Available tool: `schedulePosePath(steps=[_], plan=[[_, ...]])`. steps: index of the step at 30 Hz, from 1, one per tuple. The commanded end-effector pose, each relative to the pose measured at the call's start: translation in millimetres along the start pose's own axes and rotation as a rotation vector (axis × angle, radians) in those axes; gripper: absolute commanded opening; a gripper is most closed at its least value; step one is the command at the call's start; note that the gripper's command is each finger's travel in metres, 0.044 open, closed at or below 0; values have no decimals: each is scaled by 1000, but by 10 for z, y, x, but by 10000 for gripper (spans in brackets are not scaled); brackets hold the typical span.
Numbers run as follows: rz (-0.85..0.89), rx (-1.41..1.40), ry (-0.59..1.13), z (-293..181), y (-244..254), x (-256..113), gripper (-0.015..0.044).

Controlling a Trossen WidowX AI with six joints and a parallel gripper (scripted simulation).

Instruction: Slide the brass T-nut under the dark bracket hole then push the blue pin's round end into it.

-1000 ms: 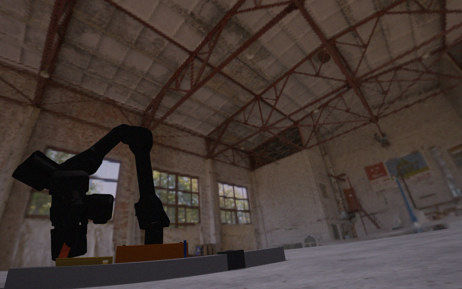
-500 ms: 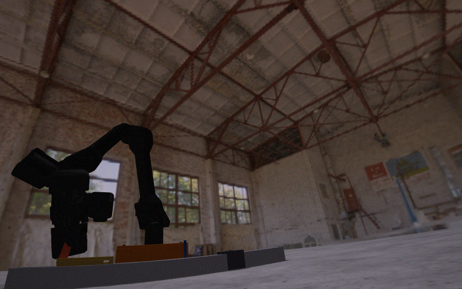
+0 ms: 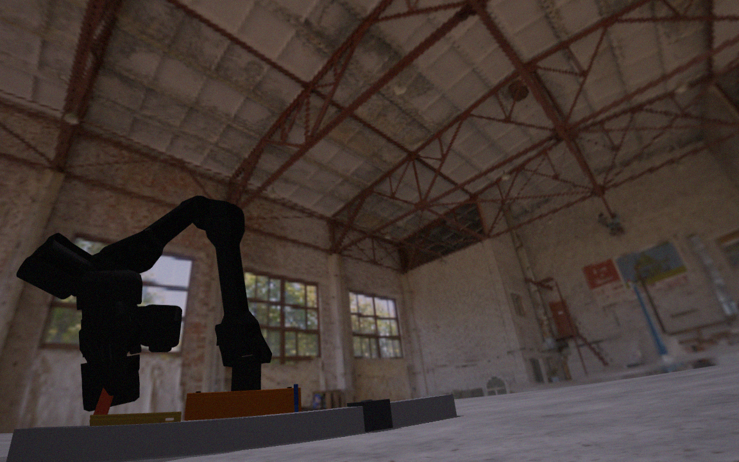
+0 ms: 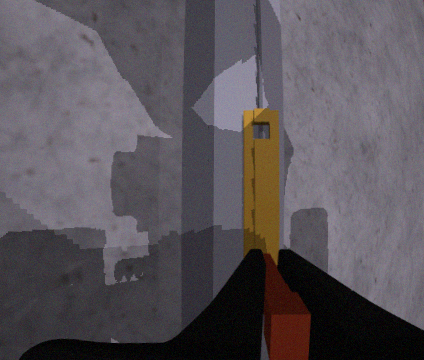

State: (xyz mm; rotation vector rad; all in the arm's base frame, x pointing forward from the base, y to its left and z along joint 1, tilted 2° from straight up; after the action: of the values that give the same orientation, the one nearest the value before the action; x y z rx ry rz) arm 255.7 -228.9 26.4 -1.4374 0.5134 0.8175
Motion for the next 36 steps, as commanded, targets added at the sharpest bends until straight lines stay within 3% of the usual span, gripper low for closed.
schedulePosePath(steps=[1,36], plan=[[17,8,-2,-5,-2,3,-150],[115,38,-18,-17,-47,17,-150]])
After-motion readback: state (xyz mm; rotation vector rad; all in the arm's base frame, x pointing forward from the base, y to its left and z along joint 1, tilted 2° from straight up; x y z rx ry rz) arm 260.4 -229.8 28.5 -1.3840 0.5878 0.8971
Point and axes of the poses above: the point midway between the two fingers, 35 mm back from their tips, its own x axis out along the fingers, its own y axis across the jaws, z = x × y, the point moved 1 cm from there along -x, back along the fingers, and after that the axes turned 9 degrees about -x, right-handed, at the moved point
